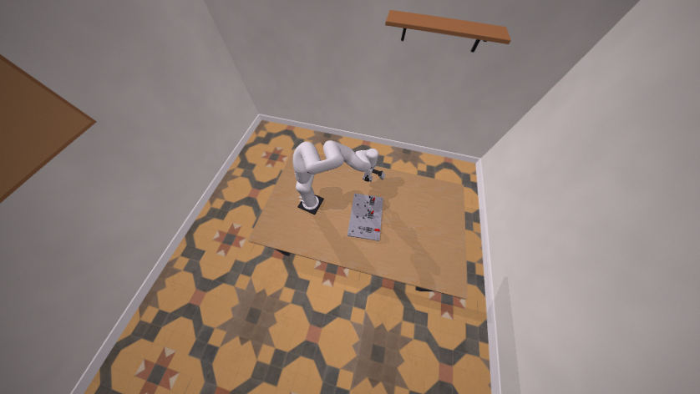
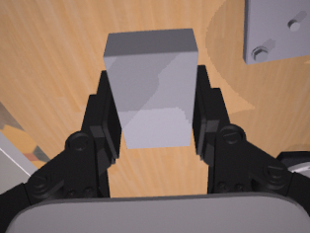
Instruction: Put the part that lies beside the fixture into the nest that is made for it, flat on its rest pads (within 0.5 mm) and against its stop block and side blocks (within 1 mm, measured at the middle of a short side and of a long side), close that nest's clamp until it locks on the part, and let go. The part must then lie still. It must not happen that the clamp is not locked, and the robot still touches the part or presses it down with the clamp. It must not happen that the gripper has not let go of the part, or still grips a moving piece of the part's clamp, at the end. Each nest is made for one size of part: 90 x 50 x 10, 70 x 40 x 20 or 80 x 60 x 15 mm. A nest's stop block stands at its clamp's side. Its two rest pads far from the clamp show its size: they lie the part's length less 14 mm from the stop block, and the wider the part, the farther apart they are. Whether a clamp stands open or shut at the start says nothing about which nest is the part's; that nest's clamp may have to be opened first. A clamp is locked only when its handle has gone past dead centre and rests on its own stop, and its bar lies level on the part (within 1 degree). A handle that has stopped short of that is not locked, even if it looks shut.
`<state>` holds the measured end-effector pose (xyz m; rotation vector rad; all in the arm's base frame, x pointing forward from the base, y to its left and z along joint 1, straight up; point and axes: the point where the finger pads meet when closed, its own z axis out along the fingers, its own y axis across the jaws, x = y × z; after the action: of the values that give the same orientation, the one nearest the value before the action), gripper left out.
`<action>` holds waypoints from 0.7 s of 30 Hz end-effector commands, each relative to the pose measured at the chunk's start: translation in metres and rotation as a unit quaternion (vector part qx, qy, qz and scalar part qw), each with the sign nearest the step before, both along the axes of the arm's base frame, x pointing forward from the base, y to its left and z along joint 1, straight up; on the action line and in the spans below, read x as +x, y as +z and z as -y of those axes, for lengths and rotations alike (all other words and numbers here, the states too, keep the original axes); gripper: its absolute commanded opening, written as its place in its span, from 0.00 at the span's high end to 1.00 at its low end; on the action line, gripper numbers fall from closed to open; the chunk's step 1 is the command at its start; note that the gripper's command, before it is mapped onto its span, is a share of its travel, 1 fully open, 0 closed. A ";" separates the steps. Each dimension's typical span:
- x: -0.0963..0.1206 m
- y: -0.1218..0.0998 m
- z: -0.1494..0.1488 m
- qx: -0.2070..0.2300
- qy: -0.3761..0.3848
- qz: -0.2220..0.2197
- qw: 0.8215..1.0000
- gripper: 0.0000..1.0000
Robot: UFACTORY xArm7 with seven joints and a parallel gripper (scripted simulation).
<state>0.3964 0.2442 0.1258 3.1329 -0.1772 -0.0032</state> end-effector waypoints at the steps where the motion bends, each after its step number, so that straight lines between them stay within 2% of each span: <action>1: 0.001 0.002 -0.001 0.003 0.033 0.001 0.999 1.00; 9: 0.001 0.002 -0.001 0.003 0.079 0.001 0.997 1.00; 21: 0.001 0.001 -0.001 0.003 0.082 0.001 0.997 1.00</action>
<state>0.3963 0.2441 0.1256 3.1407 0.0788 -0.0059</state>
